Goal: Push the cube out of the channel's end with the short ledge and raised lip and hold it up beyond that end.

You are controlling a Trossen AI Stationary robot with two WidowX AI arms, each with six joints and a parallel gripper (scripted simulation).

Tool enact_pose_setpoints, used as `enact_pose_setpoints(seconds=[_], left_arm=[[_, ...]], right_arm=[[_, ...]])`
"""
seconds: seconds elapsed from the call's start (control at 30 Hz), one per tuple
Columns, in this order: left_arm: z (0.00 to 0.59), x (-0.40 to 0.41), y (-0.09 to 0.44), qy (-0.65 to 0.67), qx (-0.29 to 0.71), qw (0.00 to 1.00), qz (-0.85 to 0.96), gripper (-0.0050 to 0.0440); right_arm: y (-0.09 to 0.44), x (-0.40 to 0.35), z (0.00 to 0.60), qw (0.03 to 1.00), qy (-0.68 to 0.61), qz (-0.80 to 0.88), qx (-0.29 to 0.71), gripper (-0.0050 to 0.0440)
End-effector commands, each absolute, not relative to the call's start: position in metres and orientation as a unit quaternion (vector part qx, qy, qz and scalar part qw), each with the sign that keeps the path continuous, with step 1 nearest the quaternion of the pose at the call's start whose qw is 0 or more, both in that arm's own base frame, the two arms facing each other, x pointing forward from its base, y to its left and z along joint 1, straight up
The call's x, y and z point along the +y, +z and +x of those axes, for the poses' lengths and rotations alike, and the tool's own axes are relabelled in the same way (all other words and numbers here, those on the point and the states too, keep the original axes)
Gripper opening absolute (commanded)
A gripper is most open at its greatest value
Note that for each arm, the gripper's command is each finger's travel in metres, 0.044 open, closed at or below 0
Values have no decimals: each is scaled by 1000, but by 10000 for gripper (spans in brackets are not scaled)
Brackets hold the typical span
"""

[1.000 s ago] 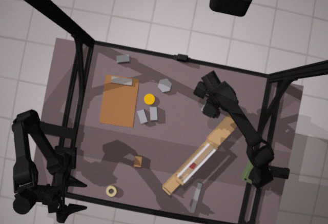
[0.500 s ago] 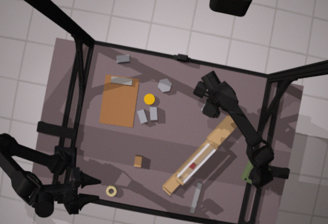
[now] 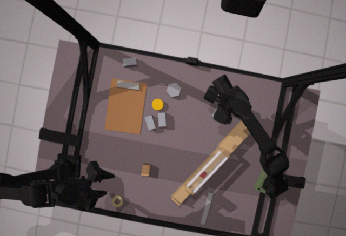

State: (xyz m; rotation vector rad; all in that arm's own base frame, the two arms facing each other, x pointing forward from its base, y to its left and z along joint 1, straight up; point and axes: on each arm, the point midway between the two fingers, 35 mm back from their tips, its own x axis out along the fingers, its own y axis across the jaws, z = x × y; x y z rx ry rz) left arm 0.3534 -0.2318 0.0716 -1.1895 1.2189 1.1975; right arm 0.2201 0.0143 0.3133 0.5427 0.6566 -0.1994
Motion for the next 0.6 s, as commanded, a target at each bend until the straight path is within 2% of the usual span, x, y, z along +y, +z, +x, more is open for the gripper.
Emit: enact_pose_setpoints(seconds=[0.0,0.4,0.57], left_arm=[[354,-233,72,495,505,505,-495,400],[354,-233,72,495,505,505,-495,400],[354,-233,72,495,505,505,-495,400]], right_arm=[[313,27,219,908,-116,229,332,400],[329,69,210,940,-136,104,295,400],[350,97,200,966,-115,45,228,400]])
